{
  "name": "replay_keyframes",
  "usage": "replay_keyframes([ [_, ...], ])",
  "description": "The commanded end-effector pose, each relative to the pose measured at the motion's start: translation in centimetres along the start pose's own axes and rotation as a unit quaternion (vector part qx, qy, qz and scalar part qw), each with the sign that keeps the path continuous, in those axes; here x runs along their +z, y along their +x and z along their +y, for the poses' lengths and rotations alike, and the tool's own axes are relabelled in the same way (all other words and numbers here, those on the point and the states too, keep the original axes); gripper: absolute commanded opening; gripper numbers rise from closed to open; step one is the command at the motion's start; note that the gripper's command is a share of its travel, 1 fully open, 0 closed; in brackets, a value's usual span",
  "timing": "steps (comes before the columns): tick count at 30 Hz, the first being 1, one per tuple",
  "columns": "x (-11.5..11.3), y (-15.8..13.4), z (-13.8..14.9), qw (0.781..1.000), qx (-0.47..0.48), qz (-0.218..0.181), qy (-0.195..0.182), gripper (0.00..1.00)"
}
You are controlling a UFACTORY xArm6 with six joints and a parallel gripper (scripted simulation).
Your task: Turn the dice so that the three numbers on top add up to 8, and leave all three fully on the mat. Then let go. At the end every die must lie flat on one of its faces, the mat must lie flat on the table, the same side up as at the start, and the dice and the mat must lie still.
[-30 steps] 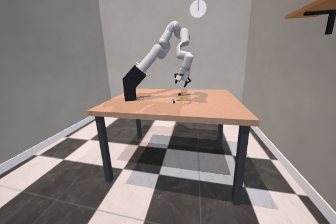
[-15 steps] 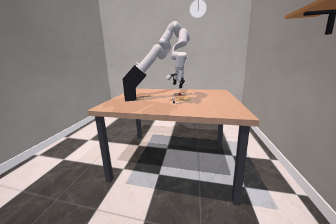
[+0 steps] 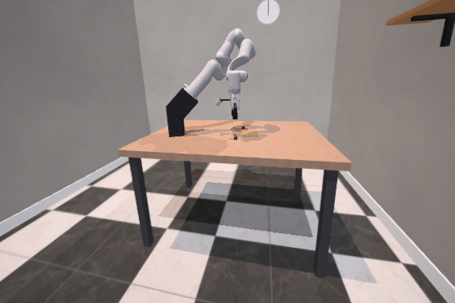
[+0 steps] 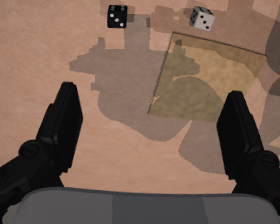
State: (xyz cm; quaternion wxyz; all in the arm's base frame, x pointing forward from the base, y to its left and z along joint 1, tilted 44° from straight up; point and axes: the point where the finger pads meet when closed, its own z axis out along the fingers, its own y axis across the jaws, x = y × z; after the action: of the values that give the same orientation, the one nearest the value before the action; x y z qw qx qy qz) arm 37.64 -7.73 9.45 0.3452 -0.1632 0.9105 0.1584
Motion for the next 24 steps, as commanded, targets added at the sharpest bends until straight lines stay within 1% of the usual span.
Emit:
replay_keyframes([
  [1,-0.3,1.3,-0.8,0.997,0.067,-0.006,0.023,1.0],
  [7,-0.5,2.3,-1.2,0.993,0.114,-0.01,0.037,1.0],
  [24,-0.5,2.5,-1.3,0.992,0.119,-0.01,0.038,1.0],
])
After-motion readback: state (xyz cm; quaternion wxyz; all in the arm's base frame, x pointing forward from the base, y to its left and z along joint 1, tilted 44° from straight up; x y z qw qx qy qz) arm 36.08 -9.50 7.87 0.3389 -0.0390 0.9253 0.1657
